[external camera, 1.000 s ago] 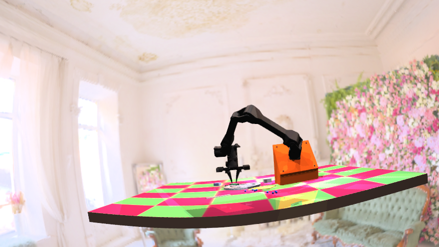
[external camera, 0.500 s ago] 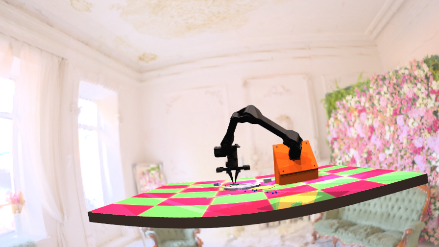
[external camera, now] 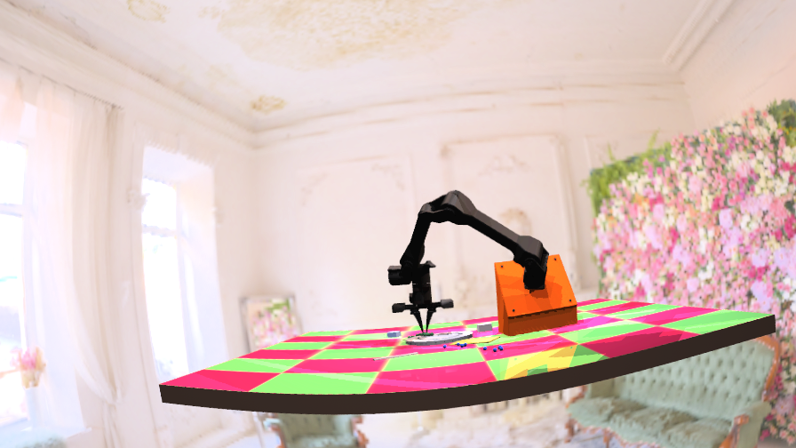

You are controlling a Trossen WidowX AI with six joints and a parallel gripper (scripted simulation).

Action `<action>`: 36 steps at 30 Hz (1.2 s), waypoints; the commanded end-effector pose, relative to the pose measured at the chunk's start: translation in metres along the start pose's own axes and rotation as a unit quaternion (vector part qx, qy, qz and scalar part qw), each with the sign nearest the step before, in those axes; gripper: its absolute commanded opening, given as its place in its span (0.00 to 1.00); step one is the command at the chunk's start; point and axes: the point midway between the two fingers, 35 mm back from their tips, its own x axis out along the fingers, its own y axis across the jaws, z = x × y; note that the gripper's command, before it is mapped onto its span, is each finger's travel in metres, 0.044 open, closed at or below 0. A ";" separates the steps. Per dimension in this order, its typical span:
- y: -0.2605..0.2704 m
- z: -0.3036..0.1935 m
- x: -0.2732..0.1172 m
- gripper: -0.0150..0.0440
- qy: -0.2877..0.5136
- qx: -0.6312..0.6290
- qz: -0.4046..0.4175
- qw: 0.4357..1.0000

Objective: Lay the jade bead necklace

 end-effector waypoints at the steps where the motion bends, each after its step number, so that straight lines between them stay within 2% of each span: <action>1: -0.001 0.000 -0.007 0.25 0.001 0.000 -0.002 1.000; 8: -0.004 -0.001 -0.025 0.25 0.003 0.003 -0.008 1.000; 28: -0.035 -0.041 -0.025 0.25 0.004 0.003 -0.009 1.000; 36: -0.036 -0.042 -0.021 0.25 0.004 0.004 -0.009 1.000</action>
